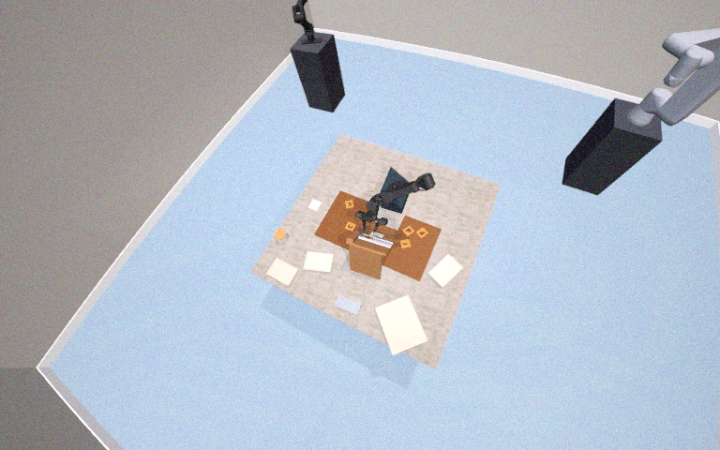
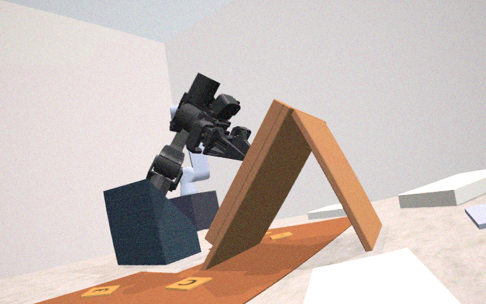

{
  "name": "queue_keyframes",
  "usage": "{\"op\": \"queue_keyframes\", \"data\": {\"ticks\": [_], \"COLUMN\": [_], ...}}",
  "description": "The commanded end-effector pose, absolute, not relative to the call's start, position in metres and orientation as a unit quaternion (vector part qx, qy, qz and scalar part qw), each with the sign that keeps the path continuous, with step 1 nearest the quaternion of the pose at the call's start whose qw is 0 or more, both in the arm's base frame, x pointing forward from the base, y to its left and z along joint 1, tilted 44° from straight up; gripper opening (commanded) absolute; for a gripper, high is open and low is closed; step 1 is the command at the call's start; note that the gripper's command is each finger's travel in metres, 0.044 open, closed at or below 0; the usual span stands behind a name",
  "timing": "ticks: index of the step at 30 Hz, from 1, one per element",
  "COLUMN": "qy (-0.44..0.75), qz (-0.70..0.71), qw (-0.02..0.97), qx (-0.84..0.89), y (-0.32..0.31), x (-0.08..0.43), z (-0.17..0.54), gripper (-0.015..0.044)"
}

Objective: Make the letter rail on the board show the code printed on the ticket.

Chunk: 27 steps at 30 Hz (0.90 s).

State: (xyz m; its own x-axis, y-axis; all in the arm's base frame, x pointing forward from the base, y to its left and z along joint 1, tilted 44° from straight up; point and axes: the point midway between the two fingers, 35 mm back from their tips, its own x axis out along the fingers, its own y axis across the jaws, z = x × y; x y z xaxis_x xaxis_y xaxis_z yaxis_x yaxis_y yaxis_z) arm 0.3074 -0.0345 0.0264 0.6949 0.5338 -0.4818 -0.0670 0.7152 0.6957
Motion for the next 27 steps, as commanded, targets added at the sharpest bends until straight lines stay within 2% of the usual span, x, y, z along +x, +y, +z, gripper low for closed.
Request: {"op": "queue_keyframes", "data": {"ticks": [1,9,20,27], "qy": [0.346,0.346,0.349,0.349], "qz": [0.179,0.179,0.175,0.175], "qw": [0.859,0.859,0.858,0.858], "qx": [0.332,0.332,0.334,0.334], "y": [-0.0340,-0.0337,-0.0343,-0.0343], "x": [0.3069,0.3067,0.3066,0.3066], "z": [0.0297,0.0317,0.0290,0.0290], "gripper": [0.0295,0.0295,0.0006,0.0000]}}
